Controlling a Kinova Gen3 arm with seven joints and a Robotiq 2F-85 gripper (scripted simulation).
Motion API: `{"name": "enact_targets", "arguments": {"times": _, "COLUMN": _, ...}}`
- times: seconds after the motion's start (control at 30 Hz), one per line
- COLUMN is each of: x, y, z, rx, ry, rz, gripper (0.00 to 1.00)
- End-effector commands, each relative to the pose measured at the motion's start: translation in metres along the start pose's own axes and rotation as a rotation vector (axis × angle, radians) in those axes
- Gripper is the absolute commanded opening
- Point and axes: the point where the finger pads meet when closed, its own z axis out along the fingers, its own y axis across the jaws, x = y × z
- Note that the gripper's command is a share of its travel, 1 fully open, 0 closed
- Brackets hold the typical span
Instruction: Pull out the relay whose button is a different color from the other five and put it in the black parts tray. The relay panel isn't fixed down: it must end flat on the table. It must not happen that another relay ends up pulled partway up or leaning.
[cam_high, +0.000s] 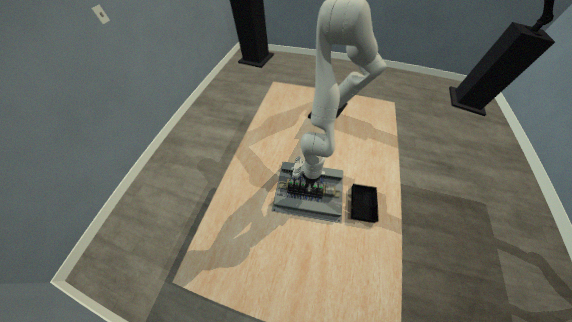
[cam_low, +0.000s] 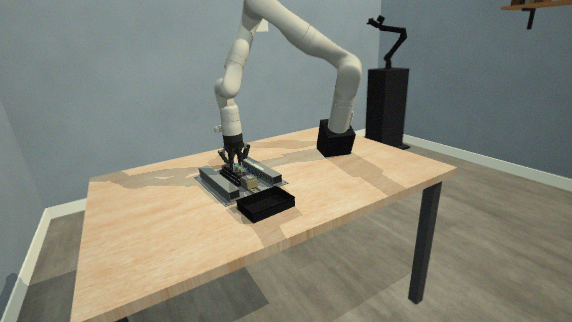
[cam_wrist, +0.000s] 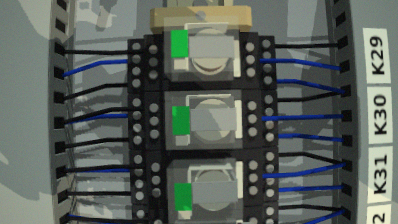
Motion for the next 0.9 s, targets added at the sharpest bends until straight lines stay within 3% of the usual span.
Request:
{"name": "enact_targets", "arguments": {"times": 0.0, "x": 0.0004, "y": -0.0006, "z": -0.0008, "rx": -0.002, "ry": 0.001, "rz": 0.000, "gripper": 0.00}}
{"name": "enact_targets", "arguments": {"times": 0.87, "x": 0.0004, "y": -0.0019, "z": -0.0010, "rx": -0.050, "ry": 0.001, "rz": 0.000, "gripper": 0.00}}
